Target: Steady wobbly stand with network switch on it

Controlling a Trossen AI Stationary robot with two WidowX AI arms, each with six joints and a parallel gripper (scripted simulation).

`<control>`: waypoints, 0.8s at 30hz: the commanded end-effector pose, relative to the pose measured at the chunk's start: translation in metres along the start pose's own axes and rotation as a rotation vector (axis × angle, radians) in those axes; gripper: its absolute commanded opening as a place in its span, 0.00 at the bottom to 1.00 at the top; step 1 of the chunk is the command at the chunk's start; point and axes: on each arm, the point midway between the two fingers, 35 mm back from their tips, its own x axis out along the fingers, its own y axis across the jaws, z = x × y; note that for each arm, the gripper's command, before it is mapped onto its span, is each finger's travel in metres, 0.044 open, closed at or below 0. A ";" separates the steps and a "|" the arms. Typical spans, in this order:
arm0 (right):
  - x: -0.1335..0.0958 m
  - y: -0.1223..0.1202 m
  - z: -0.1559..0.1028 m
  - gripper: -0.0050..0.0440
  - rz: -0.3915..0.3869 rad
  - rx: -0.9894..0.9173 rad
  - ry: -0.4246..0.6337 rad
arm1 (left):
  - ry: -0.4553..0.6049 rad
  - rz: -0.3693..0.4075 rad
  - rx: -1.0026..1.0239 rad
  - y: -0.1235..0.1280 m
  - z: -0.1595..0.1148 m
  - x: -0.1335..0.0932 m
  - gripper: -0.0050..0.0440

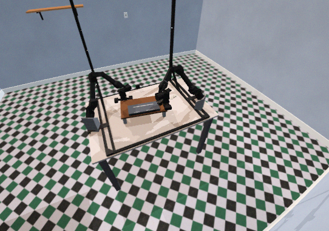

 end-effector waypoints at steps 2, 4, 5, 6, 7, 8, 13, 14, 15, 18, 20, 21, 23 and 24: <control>0.000 0.000 -0.001 0.10 -0.001 -0.001 0.000 | 0.017 -0.007 0.004 0.001 -0.001 0.008 0.10; 0.000 0.000 -0.001 0.10 -0.001 -0.001 0.000 | 0.017 -0.007 0.004 0.001 -0.001 0.008 0.10; 0.000 0.000 -0.001 0.10 -0.001 -0.001 0.000 | 0.017 -0.007 0.004 0.001 -0.001 0.008 0.10; 0.000 0.000 -0.001 0.10 -0.001 -0.001 0.000 | 0.017 -0.007 0.004 0.001 -0.001 0.008 0.10; 0.000 0.000 -0.001 0.10 -0.001 -0.001 0.000 | 0.017 -0.007 0.004 0.001 -0.001 0.008 0.10; 0.000 0.000 -0.005 0.10 0.000 0.000 -0.001 | 0.017 -0.007 0.004 0.001 -0.001 0.008 0.10; 0.000 0.000 -0.005 0.10 0.000 0.000 -0.001 | 0.017 -0.007 0.004 0.001 -0.001 0.008 0.10; 0.000 0.000 -0.005 0.10 0.000 0.000 -0.001 | 0.017 -0.007 0.004 0.001 -0.001 0.008 0.10; 0.000 0.000 -0.005 0.10 0.000 0.000 -0.001 | 0.017 -0.007 0.004 0.001 -0.001 0.008 0.10; 0.000 0.000 -0.005 0.10 0.000 0.000 -0.001 | 0.017 -0.007 0.004 0.001 -0.001 0.008 0.10; 0.000 0.000 -0.005 0.10 0.000 0.000 -0.001 | 0.017 -0.007 0.004 0.001 -0.001 0.008 0.10; 0.000 0.000 -0.005 0.10 0.000 0.000 -0.001 | 0.017 -0.007 0.004 0.001 -0.001 0.008 0.10; 0.000 0.000 -0.005 0.10 0.000 0.000 -0.001 | 0.017 -0.007 0.004 0.001 -0.001 0.008 0.10; 0.000 0.000 -0.005 0.10 0.000 0.000 -0.001 | 0.017 -0.007 0.004 0.001 -0.001 0.008 0.10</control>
